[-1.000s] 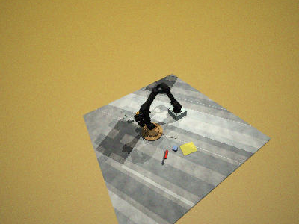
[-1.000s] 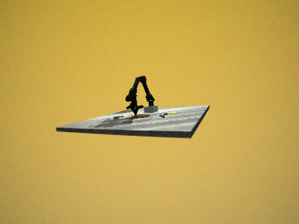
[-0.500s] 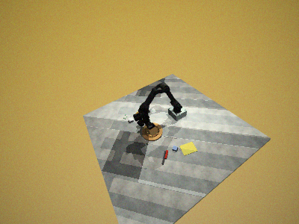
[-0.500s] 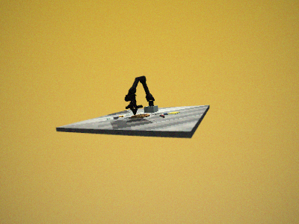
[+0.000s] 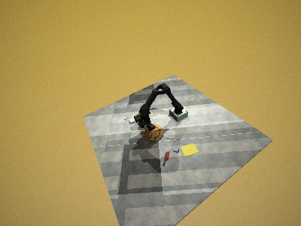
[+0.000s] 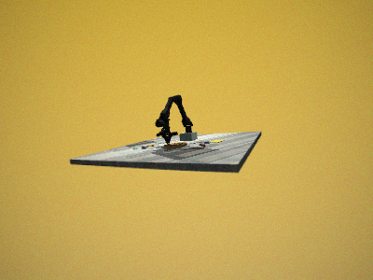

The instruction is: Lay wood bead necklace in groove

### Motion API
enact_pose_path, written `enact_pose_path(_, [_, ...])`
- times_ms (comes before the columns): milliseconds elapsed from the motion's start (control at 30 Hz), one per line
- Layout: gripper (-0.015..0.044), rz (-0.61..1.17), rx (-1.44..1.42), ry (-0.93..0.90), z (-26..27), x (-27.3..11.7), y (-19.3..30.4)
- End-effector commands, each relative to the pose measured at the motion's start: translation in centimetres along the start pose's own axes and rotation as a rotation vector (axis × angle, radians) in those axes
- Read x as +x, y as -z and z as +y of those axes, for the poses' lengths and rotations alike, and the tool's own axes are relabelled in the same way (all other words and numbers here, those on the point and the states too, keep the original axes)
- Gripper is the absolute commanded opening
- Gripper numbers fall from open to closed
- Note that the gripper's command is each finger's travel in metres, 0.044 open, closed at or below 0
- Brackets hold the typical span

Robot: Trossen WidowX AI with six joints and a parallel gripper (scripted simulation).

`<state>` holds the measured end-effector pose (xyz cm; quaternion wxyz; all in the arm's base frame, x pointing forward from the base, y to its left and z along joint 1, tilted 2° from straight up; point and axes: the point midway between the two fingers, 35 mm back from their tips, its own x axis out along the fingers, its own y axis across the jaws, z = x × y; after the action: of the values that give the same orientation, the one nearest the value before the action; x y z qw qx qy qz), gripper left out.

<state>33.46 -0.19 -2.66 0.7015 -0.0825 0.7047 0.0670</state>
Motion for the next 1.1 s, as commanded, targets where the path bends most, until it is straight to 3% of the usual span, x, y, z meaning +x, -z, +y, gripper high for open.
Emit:
enact_pose_path(0, [0.0131, -0.001, 0.0, 0.0, 0.0, -0.06, -0.01])
enact_pose_path(400, [0.044, 0.002, -0.001, 0.0, 0.01, -0.18, 0.07])
enact_pose_path(1067, [0.044, 0.004, -0.005, 0.0, 0.01, -0.5, 0.07])
